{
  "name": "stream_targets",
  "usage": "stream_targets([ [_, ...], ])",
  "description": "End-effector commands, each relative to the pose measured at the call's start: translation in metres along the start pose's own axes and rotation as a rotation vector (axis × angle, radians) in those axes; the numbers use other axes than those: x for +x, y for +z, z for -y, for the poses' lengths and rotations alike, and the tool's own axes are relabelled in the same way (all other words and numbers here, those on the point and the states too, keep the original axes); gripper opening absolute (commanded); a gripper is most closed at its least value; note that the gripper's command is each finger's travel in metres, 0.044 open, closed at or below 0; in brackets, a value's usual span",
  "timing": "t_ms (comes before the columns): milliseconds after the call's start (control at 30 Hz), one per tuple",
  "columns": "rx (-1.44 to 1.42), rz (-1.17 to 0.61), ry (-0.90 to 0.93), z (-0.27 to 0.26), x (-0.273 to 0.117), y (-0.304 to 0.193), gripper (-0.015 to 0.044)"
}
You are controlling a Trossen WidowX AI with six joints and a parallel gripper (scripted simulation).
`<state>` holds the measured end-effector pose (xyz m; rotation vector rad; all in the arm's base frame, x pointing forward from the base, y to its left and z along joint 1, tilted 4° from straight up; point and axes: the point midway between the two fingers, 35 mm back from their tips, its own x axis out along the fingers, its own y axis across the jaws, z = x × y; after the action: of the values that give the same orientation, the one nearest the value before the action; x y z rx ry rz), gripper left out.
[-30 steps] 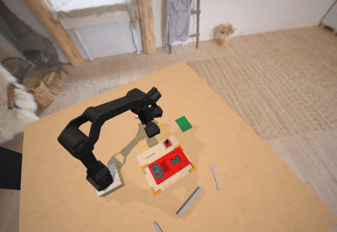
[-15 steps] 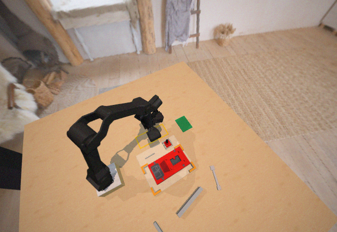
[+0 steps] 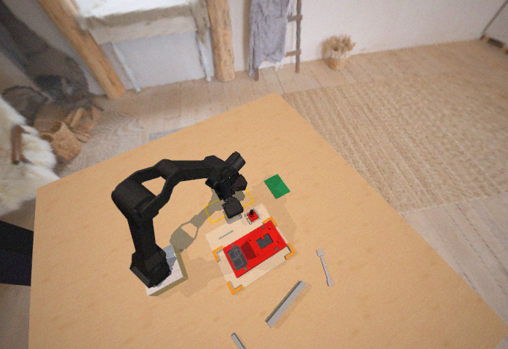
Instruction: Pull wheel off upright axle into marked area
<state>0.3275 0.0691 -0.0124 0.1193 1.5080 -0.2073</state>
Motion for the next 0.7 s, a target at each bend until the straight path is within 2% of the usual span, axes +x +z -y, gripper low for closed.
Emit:
stream_targets([
  [0, 0.0, 0.0, 0.0, 0.0, 0.0, 0.0, 0.0131],
  [200, 0.0, 0.0, 0.0, 0.0, -0.003, 0.0, 0.0289],
  [400, -0.004, -0.001, 0.0, -0.001, -0.053, 0.001, 0.03],
  [567, -0.004, -0.002, 0.0, 0.0, -0.06, 0.0, 0.03],
  [667, -0.006, 0.007, 0.004, 0.004, -0.063, -0.008, 0.0379],
])
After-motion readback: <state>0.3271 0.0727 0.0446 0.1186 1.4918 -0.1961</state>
